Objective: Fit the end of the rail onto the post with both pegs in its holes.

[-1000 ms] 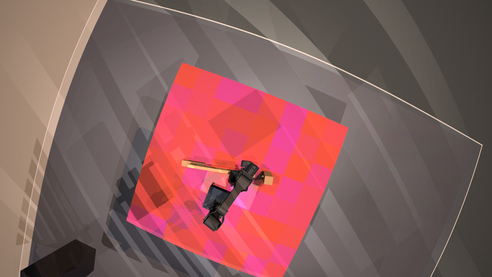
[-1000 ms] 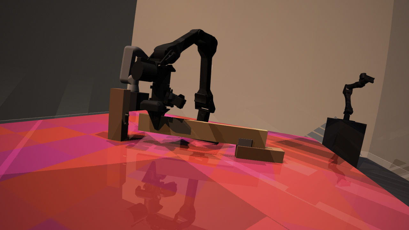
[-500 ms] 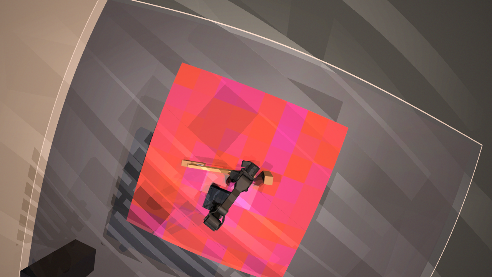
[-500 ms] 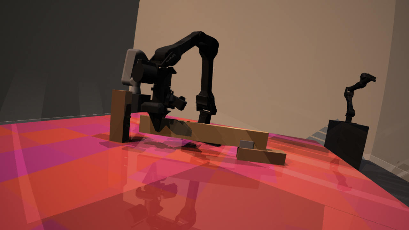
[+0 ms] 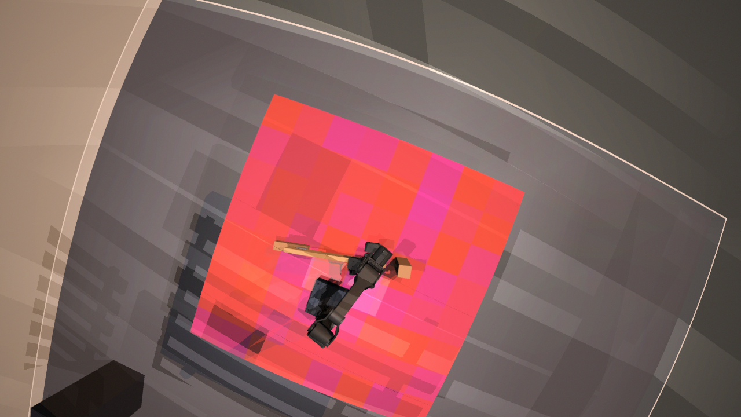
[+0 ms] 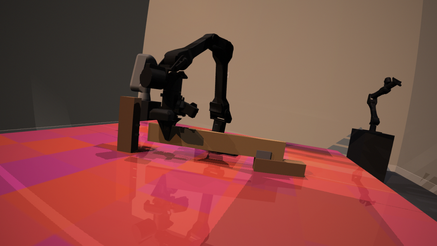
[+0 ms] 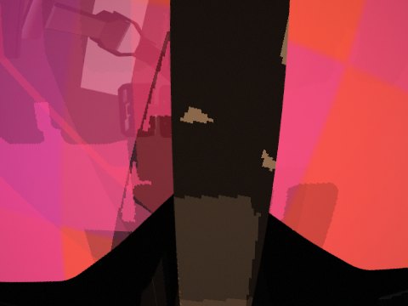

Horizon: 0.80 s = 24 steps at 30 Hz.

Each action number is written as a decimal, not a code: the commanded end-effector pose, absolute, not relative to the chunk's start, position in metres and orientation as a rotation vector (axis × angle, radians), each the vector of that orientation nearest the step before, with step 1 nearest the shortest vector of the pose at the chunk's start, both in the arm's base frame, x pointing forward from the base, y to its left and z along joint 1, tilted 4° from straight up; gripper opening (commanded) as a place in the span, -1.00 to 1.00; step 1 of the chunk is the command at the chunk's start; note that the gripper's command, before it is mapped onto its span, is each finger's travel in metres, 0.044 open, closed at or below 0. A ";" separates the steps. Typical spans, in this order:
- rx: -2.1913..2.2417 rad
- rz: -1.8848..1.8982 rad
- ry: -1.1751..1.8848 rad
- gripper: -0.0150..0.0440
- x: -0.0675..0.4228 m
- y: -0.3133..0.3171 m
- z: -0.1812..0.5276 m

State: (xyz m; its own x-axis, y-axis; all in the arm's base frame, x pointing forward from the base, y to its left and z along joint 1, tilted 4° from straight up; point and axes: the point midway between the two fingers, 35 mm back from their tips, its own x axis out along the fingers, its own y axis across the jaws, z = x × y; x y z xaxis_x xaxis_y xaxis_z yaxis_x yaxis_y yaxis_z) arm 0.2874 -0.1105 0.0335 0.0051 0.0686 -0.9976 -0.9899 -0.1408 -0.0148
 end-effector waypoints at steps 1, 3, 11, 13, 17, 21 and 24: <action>-1.273 1.331 1.080 -0.49 0.290 -0.114 0.036; -1.273 1.331 1.080 -0.49 0.290 -0.115 0.036; -1.274 1.331 1.080 -0.49 0.291 -0.117 0.035; -1.274 1.331 1.080 -0.49 0.291 -0.118 0.035; -1.274 1.331 1.080 -0.49 0.291 -0.119 0.035; -1.274 1.331 1.081 -0.49 0.292 -0.120 0.034; -1.274 1.331 1.081 -0.49 0.292 -0.121 0.034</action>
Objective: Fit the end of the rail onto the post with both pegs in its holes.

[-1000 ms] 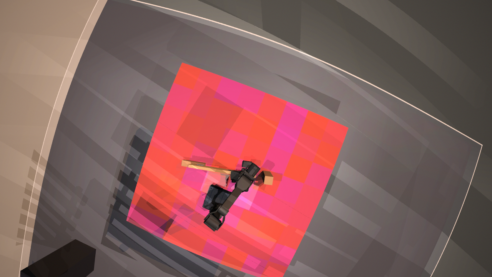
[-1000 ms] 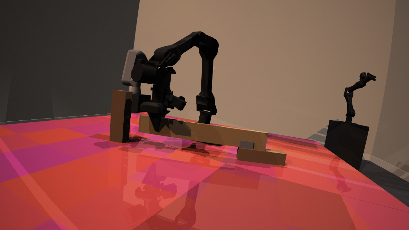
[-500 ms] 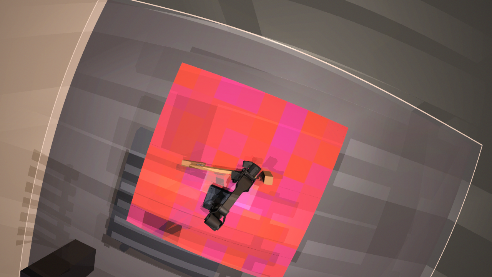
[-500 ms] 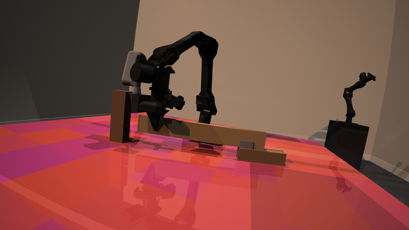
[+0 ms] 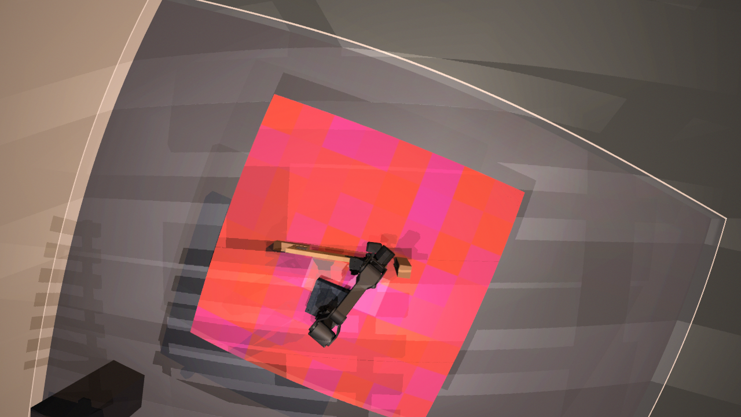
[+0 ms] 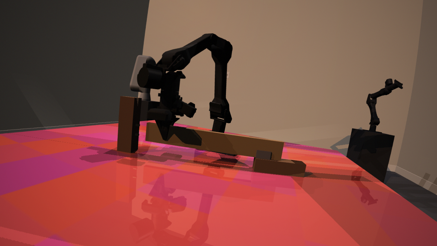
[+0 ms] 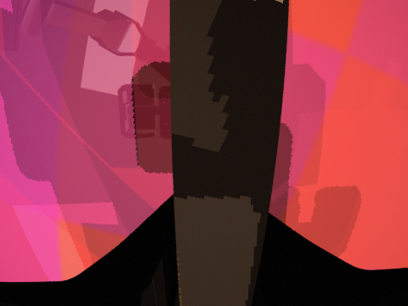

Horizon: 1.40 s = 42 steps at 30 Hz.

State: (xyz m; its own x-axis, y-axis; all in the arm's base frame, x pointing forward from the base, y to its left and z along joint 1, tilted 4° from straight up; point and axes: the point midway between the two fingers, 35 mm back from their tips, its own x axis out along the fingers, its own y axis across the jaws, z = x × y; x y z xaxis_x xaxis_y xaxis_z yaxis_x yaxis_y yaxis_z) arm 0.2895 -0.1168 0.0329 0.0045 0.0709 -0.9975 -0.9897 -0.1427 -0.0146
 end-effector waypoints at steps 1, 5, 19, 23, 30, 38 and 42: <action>-1.274 1.331 1.081 -0.49 0.292 -0.121 0.034; -1.274 1.331 1.081 -0.49 0.292 -0.122 0.034; -1.274 1.330 1.081 -0.49 0.293 -0.126 0.035; -1.274 1.330 1.081 -0.49 0.293 -0.128 0.035; -1.274 1.330 1.081 -0.49 0.293 -0.130 0.035; -1.275 1.330 1.081 -0.49 0.293 -0.132 0.034; -1.275 1.330 1.081 -0.49 0.293 -0.133 0.033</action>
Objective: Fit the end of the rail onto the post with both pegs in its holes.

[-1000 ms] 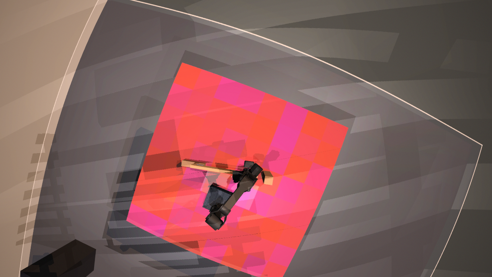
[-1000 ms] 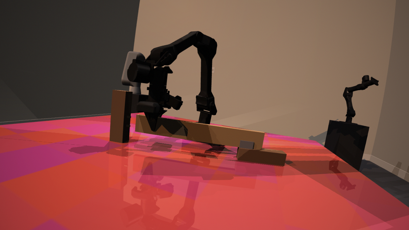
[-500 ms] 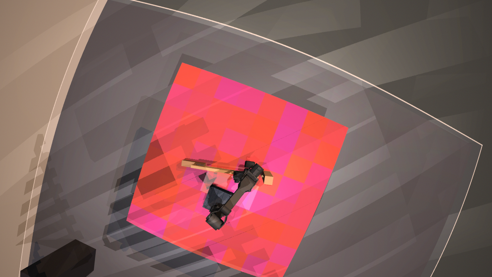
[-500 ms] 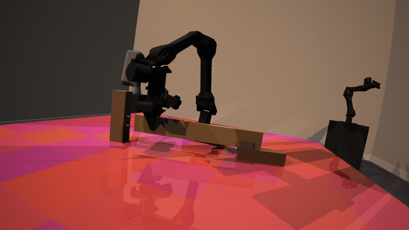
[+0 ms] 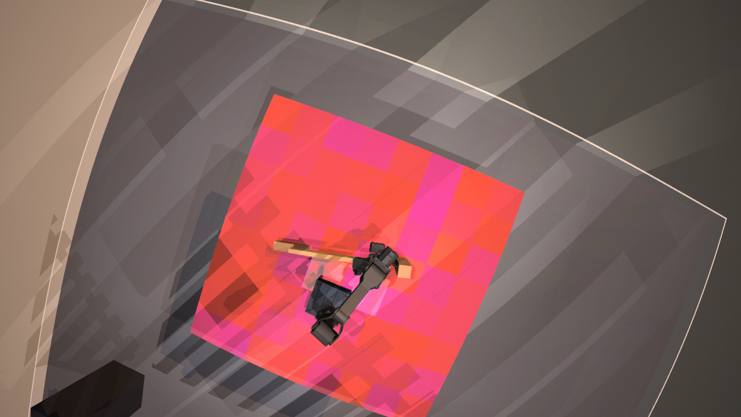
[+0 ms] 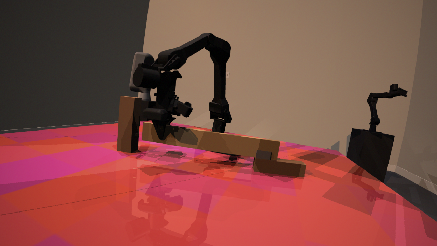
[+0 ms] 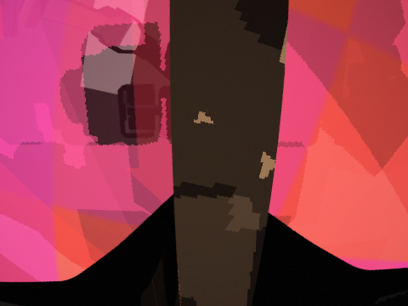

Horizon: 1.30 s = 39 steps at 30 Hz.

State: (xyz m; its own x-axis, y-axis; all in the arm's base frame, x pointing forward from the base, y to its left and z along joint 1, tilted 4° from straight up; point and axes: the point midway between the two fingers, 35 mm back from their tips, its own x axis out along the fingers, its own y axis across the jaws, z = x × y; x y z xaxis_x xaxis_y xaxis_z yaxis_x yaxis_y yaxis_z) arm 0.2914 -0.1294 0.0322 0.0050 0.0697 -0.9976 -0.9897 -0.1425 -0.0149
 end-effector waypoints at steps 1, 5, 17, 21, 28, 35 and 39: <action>-1.275 1.330 1.081 -0.49 0.293 -0.134 0.033; -1.275 1.330 1.082 -0.49 0.294 -0.135 0.034; -1.275 1.330 1.082 -0.49 0.294 -0.138 0.034; -1.275 1.330 1.082 -0.49 0.294 -0.140 0.034; -1.275 1.330 1.082 -0.49 0.295 -0.142 0.034; -1.275 1.330 1.082 -0.49 0.295 -0.144 0.033; -1.275 1.330 1.082 -0.49 0.295 -0.145 0.033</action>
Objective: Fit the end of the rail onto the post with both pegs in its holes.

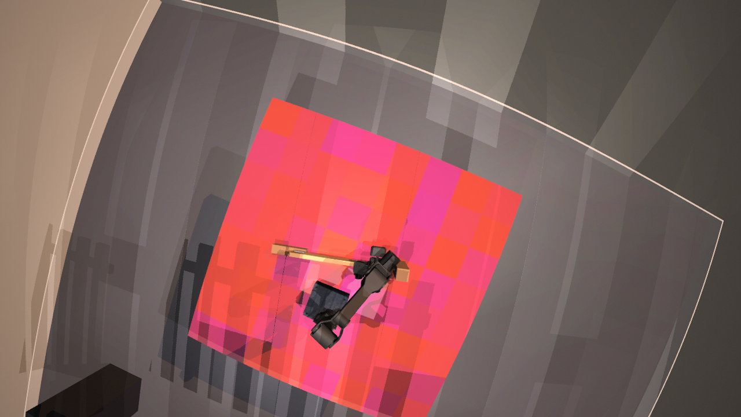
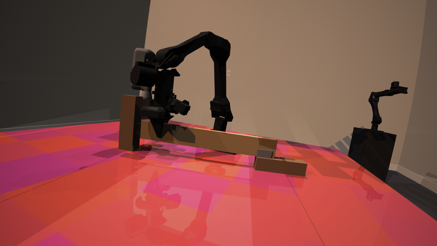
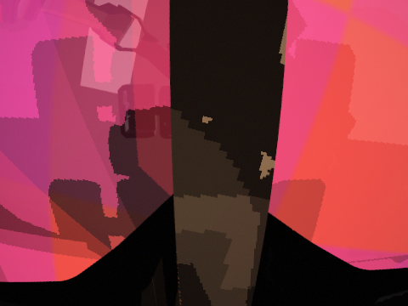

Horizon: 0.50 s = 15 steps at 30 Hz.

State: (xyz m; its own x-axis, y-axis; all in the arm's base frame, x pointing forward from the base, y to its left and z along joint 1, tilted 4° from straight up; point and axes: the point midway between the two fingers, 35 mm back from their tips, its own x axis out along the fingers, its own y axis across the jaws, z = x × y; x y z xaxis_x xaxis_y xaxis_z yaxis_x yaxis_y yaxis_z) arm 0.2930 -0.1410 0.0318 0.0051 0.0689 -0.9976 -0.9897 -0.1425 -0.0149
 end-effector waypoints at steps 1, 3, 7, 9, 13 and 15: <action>-1.275 1.330 1.082 -0.49 0.295 -0.145 0.033; -1.275 1.330 1.082 -0.49 0.295 -0.146 0.033; -1.276 1.330 1.082 -0.49 0.295 -0.147 0.033; -1.276 1.330 1.082 -0.49 0.295 -0.148 0.033; -1.276 1.330 1.082 -0.49 0.296 -0.149 0.034; -1.276 1.330 1.082 -0.49 0.296 -0.149 0.034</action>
